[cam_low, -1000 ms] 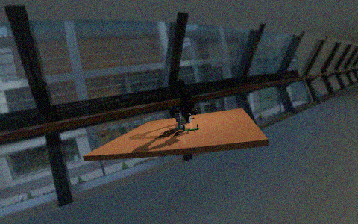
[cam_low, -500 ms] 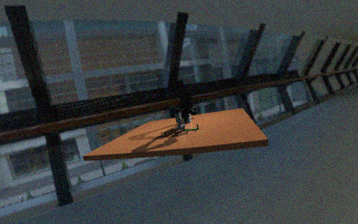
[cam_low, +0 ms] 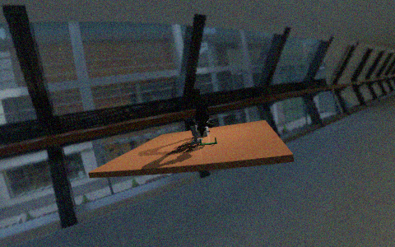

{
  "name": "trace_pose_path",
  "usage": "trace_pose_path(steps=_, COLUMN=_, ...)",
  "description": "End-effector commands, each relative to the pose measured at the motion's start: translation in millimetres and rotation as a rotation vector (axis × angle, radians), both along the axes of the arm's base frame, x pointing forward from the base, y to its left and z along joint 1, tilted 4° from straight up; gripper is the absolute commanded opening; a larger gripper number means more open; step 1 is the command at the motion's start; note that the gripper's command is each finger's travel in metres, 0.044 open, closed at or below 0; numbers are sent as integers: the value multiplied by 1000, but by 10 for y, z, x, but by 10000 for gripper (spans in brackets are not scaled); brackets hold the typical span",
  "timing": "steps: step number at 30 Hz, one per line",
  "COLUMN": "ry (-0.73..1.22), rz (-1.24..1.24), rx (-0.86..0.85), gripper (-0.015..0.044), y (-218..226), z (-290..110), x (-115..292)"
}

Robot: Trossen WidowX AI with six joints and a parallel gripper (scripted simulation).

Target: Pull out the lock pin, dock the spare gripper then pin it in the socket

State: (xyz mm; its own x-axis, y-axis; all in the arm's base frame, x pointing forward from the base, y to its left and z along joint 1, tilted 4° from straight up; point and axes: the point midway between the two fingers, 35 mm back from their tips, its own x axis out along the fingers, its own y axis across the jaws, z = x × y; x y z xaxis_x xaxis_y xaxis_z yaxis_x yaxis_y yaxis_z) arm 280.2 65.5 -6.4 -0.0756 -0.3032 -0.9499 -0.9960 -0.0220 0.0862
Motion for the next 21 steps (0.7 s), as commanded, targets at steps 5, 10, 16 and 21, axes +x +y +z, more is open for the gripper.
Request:
trace_pose_path(steps=5, ry=1, rz=3, rx=-1, gripper=0, y=-54, z=17, x=1)
trace_pose_path(steps=10, ry=5, rz=3, rx=-1, gripper=0, y=-86, z=21, x=5)
trace_pose_path(steps=16, ry=8, rz=3, rx=-1, gripper=0, y=-118, z=21, x=3)
trace_pose_path(steps=21, ry=10, rz=3, rx=-1, gripper=0, y=-140, z=22, x=6)
